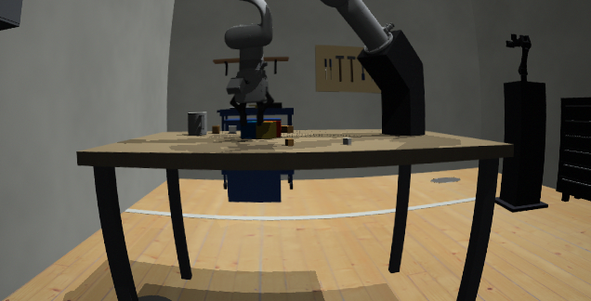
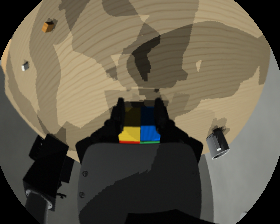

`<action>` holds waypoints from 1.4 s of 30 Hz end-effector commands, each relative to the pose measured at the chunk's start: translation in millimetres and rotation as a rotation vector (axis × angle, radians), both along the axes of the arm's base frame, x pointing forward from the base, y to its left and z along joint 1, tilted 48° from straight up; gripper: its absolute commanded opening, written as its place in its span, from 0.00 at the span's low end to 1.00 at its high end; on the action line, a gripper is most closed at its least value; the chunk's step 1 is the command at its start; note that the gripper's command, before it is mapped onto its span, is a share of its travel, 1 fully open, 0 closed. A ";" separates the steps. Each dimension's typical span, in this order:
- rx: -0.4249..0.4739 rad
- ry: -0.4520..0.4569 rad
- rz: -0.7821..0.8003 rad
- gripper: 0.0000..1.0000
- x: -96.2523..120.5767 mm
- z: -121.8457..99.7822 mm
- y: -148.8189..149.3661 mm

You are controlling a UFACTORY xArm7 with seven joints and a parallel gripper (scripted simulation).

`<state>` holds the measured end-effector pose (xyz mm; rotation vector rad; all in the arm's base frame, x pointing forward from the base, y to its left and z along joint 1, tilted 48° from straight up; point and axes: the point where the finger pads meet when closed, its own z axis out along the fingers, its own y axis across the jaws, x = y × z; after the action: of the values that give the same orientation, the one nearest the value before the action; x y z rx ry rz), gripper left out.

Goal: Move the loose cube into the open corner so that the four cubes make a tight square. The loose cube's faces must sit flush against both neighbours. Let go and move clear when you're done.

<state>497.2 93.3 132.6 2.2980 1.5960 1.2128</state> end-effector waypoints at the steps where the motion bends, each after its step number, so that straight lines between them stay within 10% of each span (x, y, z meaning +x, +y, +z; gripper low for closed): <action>1: -0.005 -0.015 -0.008 0.50 6.8 -4.5 2.0; 42: -0.005 -0.015 -0.008 0.50 22.5 -20.3 10.2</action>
<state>519.4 104.1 111.7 2.2853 1.5840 1.2197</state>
